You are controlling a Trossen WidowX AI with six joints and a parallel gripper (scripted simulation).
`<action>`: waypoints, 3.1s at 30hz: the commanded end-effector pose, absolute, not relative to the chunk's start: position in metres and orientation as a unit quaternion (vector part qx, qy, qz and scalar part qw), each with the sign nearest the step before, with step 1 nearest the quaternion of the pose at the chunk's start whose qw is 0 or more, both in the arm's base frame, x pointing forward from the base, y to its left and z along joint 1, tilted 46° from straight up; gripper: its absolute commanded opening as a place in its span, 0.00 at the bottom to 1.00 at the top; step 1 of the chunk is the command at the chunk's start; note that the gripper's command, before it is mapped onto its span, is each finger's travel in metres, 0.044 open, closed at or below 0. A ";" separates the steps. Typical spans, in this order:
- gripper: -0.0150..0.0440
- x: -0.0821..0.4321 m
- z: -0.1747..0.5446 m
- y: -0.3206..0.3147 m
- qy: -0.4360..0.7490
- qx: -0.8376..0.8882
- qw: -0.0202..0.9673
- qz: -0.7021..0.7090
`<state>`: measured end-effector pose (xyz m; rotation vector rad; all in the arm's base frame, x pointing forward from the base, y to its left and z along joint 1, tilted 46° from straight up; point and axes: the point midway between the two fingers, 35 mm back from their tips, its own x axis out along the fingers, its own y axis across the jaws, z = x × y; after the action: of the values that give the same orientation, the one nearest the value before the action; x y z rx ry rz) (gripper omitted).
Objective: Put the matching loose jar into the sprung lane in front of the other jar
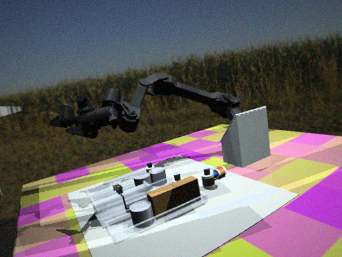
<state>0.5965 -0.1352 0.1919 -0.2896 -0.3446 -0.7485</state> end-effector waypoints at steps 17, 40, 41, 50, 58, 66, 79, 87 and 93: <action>1.00 0.544 -0.005 -0.032 0.294 -0.081 0.919 -0.251; 1.00 0.255 -0.049 -0.009 0.677 -0.204 0.627 -0.327; 1.00 0.250 -0.050 -0.007 0.679 -0.207 0.623 -0.328; 1.00 0.246 -0.067 -0.021 0.680 -0.208 0.622 -0.329; 1.00 0.240 -0.087 -0.039 0.680 -0.209 0.621 -0.330; 1.00 0.237 -0.099 -0.051 0.679 -0.209 0.621 -0.330; 1.00 0.235 -0.114 -0.065 0.680 -0.209 0.621 -0.330; 0.96 0.233 -0.120 -0.072 0.679 -0.210 0.621 -0.330; 0.69 0.233 -0.120 -0.072 0.679 -0.210 0.621 -0.330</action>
<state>0.2328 -0.0709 -0.1195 -0.4747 1.5618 -0.7620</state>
